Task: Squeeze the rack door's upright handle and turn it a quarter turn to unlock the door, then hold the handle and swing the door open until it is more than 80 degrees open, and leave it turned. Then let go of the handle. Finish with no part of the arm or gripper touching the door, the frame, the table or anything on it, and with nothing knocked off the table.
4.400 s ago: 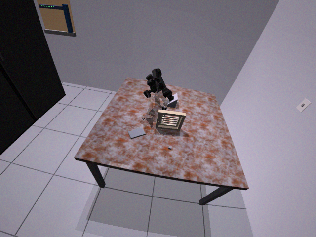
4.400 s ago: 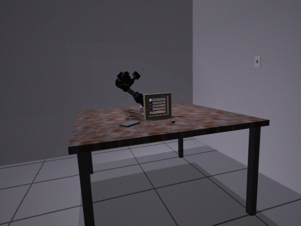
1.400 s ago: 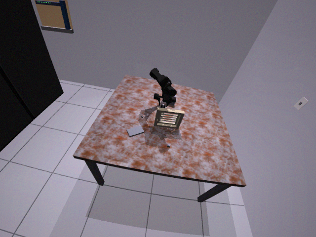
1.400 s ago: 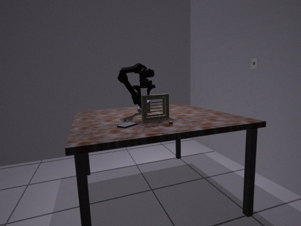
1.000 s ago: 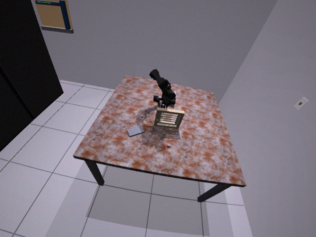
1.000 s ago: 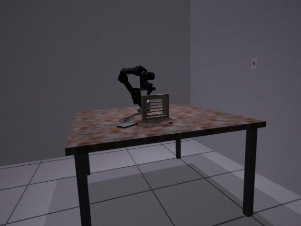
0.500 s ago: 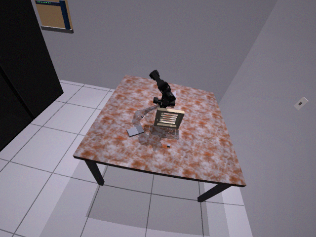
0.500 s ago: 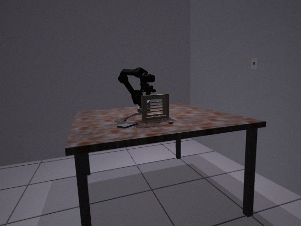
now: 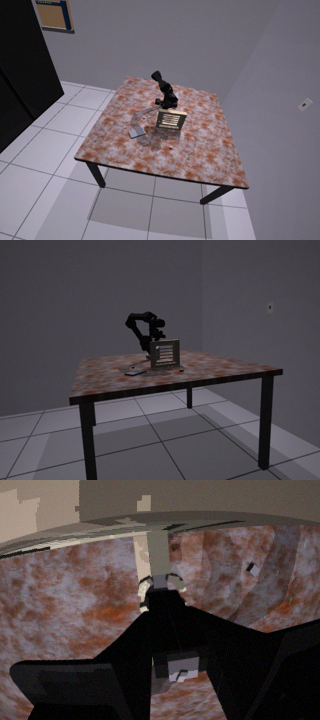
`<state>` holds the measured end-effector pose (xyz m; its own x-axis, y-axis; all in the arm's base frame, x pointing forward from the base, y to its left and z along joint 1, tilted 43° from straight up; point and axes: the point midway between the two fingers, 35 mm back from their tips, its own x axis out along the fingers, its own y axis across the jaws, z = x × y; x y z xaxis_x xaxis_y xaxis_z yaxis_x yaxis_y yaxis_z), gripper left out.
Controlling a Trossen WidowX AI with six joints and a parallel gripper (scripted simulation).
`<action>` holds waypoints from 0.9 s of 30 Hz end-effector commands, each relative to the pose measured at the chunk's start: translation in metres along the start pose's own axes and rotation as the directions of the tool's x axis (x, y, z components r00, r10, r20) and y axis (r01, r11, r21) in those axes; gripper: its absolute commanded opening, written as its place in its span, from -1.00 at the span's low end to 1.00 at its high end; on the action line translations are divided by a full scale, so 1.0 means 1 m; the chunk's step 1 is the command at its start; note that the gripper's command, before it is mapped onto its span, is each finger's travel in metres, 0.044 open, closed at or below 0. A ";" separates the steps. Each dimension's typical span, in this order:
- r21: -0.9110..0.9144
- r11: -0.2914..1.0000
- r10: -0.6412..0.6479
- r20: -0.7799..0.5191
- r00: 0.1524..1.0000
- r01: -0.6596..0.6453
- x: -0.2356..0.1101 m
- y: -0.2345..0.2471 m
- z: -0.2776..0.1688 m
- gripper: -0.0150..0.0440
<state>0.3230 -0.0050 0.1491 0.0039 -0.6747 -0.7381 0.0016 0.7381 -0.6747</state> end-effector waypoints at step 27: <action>0.949 0.316 -0.003 -0.005 1.000 0.006 0.002 0.000 -0.001 -0.42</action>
<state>0.3226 -0.0058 0.1495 0.0029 -0.6790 -0.7342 0.8960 0.3278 -0.2996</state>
